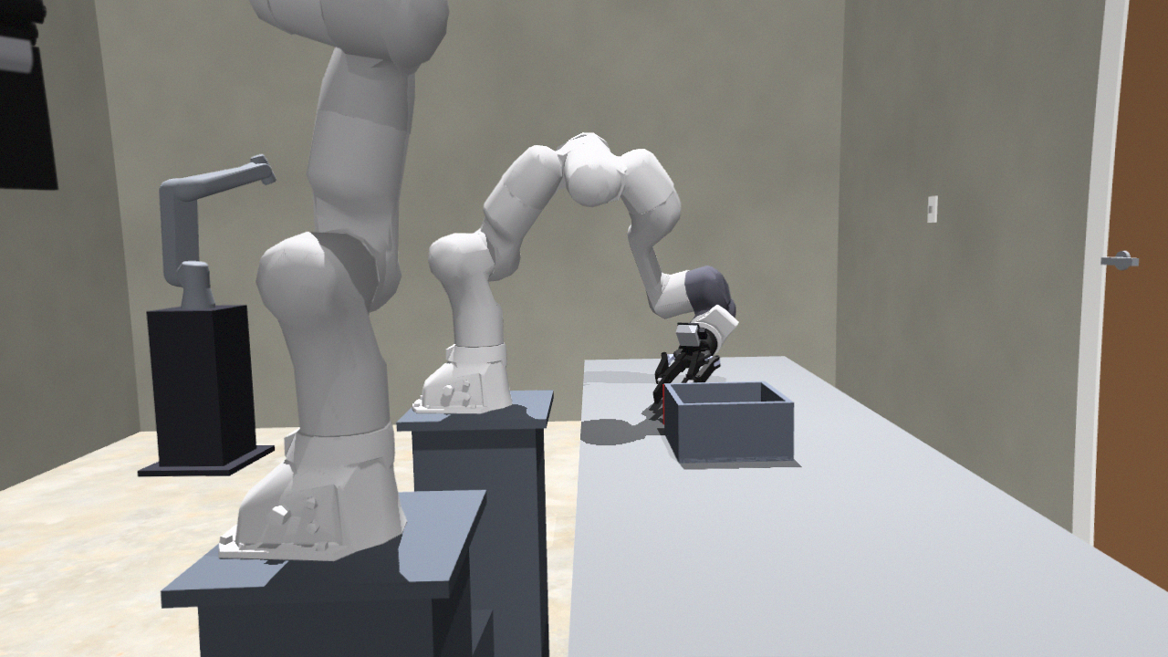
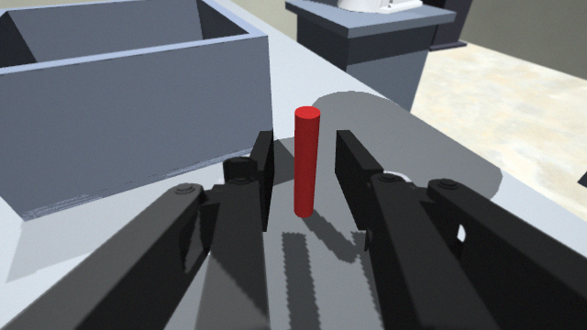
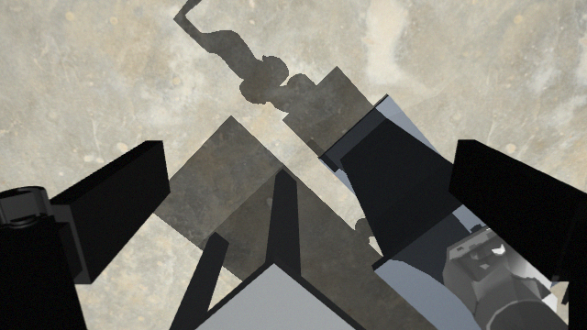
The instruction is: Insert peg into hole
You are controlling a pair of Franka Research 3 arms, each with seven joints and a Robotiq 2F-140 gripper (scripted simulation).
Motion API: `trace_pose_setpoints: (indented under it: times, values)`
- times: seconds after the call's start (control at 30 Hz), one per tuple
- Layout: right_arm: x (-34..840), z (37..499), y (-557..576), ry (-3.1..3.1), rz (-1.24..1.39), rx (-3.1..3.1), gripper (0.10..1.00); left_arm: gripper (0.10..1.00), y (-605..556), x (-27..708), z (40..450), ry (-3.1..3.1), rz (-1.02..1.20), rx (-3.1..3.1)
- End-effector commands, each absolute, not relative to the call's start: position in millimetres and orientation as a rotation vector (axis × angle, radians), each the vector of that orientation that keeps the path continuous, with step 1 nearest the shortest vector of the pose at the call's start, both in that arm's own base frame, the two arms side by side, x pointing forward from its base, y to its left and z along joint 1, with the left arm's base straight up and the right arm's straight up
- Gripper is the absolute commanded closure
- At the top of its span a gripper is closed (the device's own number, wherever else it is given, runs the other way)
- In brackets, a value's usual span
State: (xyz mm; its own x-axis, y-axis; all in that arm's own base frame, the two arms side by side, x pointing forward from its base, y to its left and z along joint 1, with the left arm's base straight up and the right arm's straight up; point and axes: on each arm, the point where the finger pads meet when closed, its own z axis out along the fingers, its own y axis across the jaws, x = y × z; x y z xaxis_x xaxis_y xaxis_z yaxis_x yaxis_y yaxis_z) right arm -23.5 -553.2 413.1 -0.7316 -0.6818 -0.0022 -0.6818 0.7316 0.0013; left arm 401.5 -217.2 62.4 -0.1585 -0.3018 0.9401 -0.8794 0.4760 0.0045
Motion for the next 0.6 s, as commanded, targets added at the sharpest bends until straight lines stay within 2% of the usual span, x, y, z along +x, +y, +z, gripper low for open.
trace_pose_setpoints:
  times: [0.0, 0.57]
  values:
    - [-23.0, 413.0, -554.0, 2.927, 0.0, -1.142, 0.098, 0.771, -217.2, 402.7, 61.6, -1.707, 0.713, 1.019]
    - [-23.0, 413.0, -554.0, 2.927, 0.0, -1.142, 0.098, 0.771, -215.8, 403.4, 62.2, -1.707, 0.713, 1.019]
